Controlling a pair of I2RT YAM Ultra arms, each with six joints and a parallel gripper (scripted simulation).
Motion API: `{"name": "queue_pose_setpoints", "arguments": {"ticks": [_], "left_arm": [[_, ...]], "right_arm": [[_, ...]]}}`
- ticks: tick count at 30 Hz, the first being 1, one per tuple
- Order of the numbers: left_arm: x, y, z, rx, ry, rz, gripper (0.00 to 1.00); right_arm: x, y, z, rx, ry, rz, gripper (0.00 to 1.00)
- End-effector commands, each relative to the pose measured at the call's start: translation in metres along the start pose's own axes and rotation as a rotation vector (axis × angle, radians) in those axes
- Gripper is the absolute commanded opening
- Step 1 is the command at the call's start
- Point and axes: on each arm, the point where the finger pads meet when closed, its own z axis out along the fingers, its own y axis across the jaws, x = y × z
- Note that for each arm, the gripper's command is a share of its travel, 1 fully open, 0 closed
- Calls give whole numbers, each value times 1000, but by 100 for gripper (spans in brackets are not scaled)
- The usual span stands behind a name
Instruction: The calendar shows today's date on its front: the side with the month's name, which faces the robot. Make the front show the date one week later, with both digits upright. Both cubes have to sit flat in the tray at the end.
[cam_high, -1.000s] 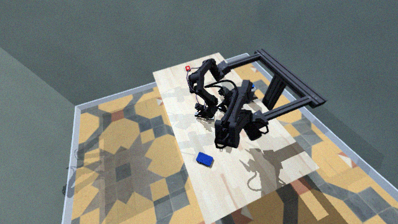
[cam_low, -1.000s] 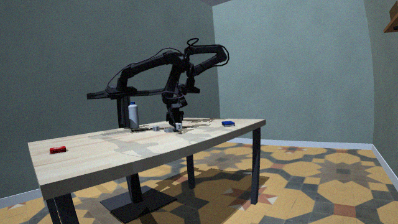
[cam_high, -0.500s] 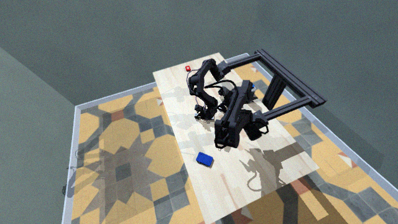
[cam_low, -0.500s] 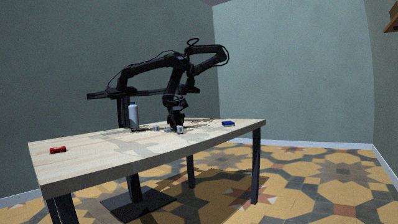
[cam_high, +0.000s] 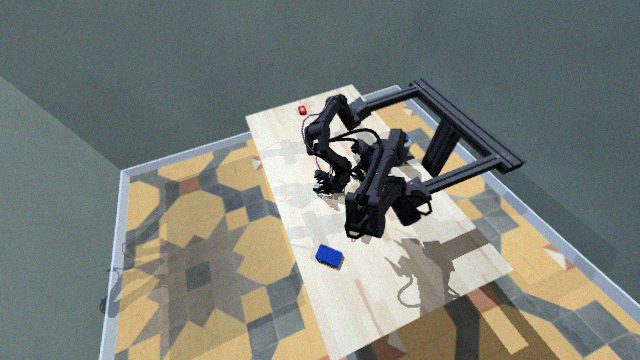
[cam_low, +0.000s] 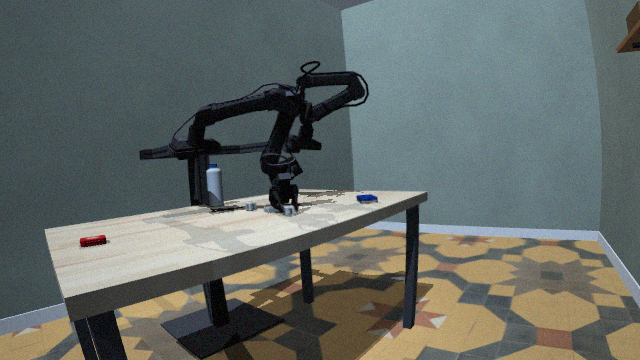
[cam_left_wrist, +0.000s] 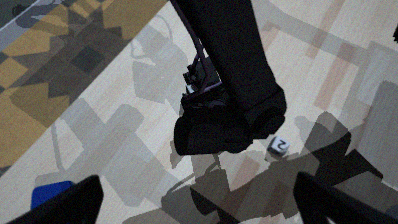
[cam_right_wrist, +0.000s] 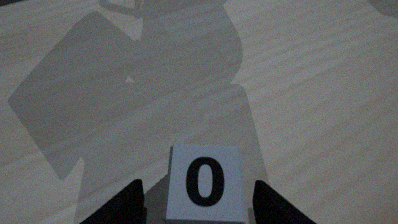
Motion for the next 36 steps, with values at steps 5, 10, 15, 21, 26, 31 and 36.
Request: {"name": "queue_pose_setpoints", "arguments": {"ticks": [5,10,15,21,26,31,36], "left_arm": [[-10,1,-5,-1,-26,3,100],[-10,2,-5,-3,-25,7,100],[-8,1,-3,3,-21,29,100],[-2,1,3,18,-18,77,100],[1,1,7,59,-13,126,100],[2,3,11,98,-17,158,100],[2,5,15,136,-26,174,100]], "right_arm": [[-3,10,-35,-1,-4,22,57],[8,10,-42,-13,30,4,56],[17,11,-47,-26,97,-38,56],[35,21,-75,-106,298,-169,56],[56,26,-127,-245,576,-253,56],[70,1,-158,-296,744,-309,56],[79,-37,-177,-296,857,-370,56]]}}
